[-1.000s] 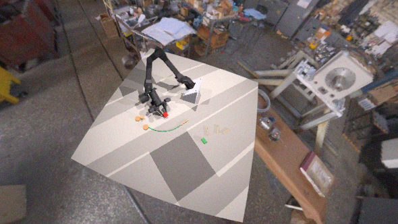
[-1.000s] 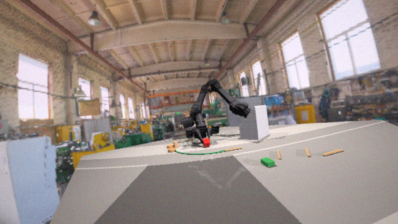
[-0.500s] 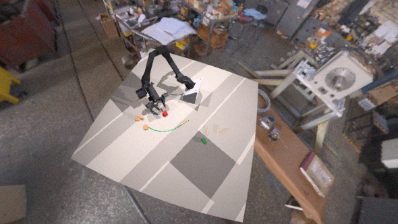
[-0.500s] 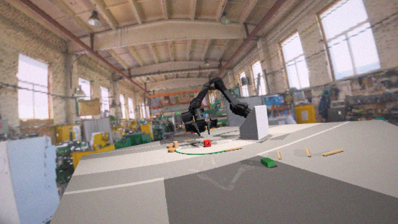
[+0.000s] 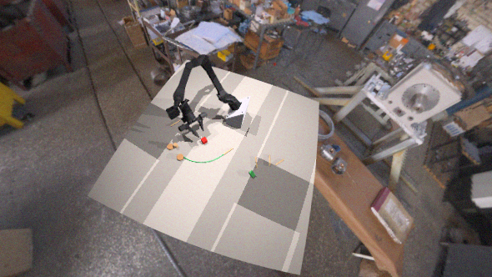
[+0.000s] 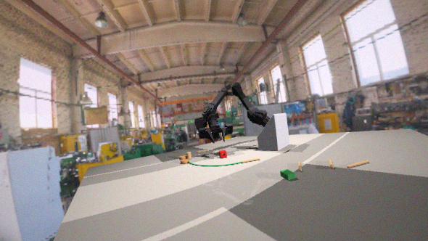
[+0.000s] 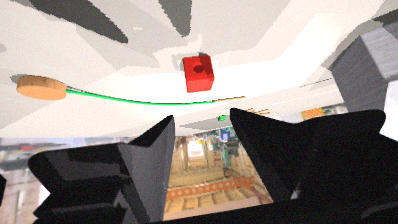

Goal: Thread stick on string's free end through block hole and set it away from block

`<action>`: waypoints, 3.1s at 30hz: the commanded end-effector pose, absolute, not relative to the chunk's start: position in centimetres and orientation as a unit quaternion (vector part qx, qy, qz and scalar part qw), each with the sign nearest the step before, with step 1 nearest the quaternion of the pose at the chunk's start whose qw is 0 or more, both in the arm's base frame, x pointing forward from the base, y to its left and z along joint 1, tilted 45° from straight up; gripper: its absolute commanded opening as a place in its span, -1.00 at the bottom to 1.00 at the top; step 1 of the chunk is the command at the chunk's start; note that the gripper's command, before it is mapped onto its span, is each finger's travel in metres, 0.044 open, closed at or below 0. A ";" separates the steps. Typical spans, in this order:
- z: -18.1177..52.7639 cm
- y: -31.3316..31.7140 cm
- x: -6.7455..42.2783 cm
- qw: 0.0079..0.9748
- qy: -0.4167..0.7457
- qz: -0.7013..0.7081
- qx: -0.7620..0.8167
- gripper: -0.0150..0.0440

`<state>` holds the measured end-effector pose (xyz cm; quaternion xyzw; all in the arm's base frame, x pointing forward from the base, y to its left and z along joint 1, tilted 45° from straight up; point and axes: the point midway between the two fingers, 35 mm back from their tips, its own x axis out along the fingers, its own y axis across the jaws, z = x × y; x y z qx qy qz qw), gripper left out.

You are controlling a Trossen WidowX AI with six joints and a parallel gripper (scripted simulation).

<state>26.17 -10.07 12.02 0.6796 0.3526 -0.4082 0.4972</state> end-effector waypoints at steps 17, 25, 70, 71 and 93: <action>7.8 -8.1 26.6 0.740 0.649 -0.163 -0.072 1.00; 7.8 -7.1 27.4 0.611 0.676 0.003 -0.412 1.00; 8.3 -6.0 28.2 0.413 0.644 0.144 -0.628 0.38; 8.3 -6.0 28.2 0.413 0.644 0.144 -0.628 0.33; 8.3 -6.0 28.2 0.412 0.644 0.144 -0.628 -0.49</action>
